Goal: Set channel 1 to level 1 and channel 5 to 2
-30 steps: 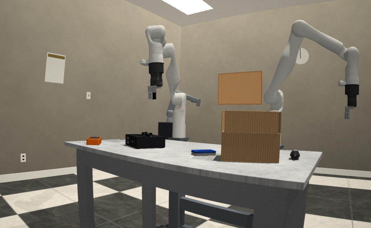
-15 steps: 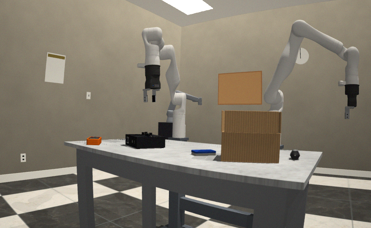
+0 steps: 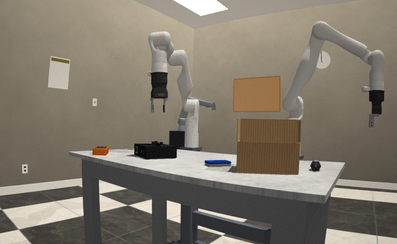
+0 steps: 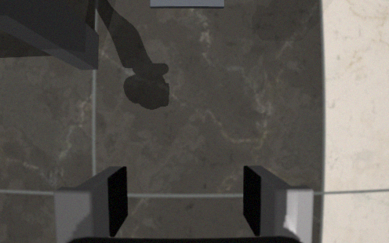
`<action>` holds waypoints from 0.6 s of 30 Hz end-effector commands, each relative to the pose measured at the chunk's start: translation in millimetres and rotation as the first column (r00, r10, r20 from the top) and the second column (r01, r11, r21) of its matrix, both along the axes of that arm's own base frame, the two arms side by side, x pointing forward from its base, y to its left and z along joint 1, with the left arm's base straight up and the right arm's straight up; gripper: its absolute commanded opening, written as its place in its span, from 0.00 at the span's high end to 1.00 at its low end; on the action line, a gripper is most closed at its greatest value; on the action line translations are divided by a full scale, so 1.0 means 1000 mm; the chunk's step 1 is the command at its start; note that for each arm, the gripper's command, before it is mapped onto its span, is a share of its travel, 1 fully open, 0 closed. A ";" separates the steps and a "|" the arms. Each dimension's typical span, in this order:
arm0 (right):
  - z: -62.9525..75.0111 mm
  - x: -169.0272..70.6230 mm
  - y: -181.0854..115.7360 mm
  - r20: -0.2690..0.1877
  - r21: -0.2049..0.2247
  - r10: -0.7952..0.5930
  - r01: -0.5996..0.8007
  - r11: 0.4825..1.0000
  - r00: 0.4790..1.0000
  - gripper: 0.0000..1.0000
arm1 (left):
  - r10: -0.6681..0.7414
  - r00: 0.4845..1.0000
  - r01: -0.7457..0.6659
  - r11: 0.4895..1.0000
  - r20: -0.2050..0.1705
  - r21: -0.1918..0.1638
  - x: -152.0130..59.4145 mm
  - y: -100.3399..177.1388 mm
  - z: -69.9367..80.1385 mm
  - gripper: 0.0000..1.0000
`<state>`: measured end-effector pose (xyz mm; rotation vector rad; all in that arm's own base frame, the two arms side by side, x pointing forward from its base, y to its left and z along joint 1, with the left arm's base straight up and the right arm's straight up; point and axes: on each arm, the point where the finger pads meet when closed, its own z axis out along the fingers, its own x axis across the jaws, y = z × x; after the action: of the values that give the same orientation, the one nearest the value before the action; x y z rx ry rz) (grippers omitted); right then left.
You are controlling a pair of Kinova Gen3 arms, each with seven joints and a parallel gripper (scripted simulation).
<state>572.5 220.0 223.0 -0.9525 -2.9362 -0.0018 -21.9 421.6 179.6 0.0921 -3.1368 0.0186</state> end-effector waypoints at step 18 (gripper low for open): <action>-0.018 0.017 0.008 0.028 -0.020 -0.559 0.560 0.828 0.829 0.00 | -0.007 1.000 0.007 1.000 0.003 0.012 0.000 0.003 0.001 0.00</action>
<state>586.0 223.0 207.7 -1.7083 -2.6048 0.0164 -21.9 421.6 179.6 0.0921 -3.1368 0.0186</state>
